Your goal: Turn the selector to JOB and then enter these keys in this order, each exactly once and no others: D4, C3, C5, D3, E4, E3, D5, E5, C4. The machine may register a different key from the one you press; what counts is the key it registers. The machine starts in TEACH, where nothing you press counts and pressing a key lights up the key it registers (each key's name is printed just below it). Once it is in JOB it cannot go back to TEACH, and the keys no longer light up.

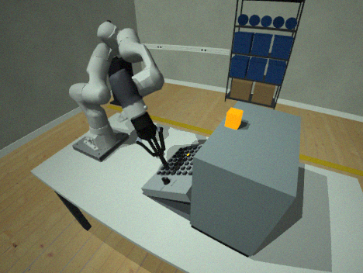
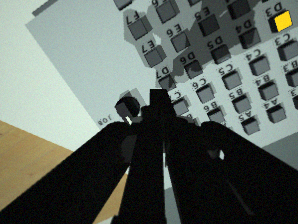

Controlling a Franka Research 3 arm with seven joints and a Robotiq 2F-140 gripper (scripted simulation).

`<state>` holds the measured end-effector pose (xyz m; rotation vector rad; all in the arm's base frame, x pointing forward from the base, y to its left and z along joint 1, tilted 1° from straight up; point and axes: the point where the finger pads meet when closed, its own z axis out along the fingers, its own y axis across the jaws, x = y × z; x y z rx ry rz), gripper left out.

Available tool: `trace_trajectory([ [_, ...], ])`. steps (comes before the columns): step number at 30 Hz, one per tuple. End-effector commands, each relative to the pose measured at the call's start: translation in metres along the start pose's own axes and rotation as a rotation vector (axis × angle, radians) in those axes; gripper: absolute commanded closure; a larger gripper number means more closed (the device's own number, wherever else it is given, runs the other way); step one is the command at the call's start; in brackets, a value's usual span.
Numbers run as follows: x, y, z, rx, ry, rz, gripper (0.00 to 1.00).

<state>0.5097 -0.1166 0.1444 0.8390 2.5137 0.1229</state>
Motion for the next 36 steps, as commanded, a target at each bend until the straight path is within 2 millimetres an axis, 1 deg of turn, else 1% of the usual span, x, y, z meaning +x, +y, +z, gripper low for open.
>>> trace_trajectory([
  [1,-0.004,-0.005,-0.001,-0.014,-0.009,-0.167,0.90],
  [11,-0.011,-0.017,-0.003,-0.013,-0.010,-0.300,0.90],
  [13,-0.011,-0.017,-0.003,-0.013,-0.010,-0.300,0.90],
  [14,-0.013,-0.020,-0.003,-0.013,-0.010,-0.337,0.90],
  [27,-0.023,-0.035,-0.005,-0.012,-0.011,-0.513,0.90],
  [32,-0.023,-0.036,-0.005,-0.012,-0.011,-0.520,0.90],
  [33,-0.023,-0.036,-0.005,-0.012,-0.011,-0.520,0.60],
  [36,-0.023,-0.036,-0.005,-0.012,-0.011,-0.520,0.60],
])
